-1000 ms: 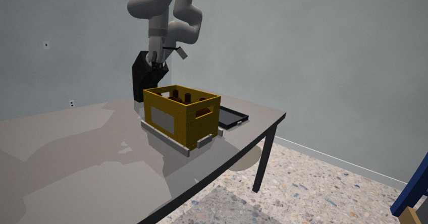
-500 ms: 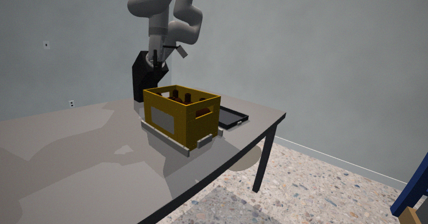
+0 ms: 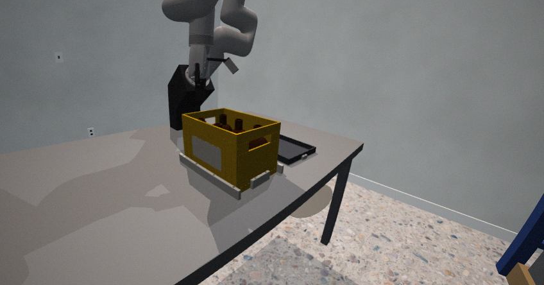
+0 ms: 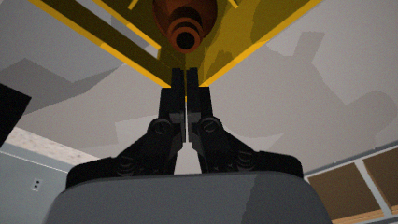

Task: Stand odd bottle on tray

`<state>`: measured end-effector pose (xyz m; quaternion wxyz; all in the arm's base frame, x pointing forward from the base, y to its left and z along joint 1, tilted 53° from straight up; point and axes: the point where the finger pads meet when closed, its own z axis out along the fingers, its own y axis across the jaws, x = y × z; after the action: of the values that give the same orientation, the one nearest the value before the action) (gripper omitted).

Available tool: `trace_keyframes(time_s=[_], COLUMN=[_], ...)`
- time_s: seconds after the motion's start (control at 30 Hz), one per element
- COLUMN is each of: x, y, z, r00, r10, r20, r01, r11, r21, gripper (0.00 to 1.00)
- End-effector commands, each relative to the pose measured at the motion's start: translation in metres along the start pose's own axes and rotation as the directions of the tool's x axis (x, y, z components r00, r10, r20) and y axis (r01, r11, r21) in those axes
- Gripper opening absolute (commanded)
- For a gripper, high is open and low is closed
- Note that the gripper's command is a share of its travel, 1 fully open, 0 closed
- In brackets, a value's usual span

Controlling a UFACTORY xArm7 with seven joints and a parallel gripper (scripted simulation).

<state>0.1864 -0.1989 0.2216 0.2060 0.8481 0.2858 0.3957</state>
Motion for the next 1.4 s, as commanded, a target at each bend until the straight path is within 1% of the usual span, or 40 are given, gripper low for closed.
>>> trace_keyframes(time_s=[0.0,0.33,0.37,0.47,0.6,0.67,0.7,0.77,0.93,0.97,1.37], x=[0.000,0.001,0.006,0.040,0.058,0.058,0.063,0.065,0.065,0.065,0.065], y=[0.001,0.000,-0.002,-0.024,-0.046,-0.046,-0.055,-0.062,-0.063,-0.063,-0.063], z=[0.000,-0.001,-0.001,-0.004,-0.002,-0.002,-0.001,0.001,0.001,0.001,0.001], r00=[1.000,1.000,1.000,1.000,1.000,1.000,1.000,1.000,1.000,1.000,1.000], r10=[0.000,0.000,0.001,0.001,-0.001,-0.001,-0.001,0.000,0.000,0.000,0.000], r20=[0.000,-0.001,-0.006,-0.031,-0.021,-0.021,-0.010,0.000,0.001,0.001,0.001], r01=[0.000,0.000,-0.001,-0.002,0.000,0.000,0.001,0.000,0.000,0.000,0.000], r11=[1.000,1.000,1.000,1.000,1.000,1.000,1.000,1.000,1.000,1.000,1.000], r21=[-0.002,-0.002,-0.004,-0.010,-0.007,-0.007,-0.004,-0.001,-0.001,-0.001,-0.001], gripper=[0.00,0.00,0.00,0.00,0.00,0.00,0.00,0.00,0.00,0.65,0.65])
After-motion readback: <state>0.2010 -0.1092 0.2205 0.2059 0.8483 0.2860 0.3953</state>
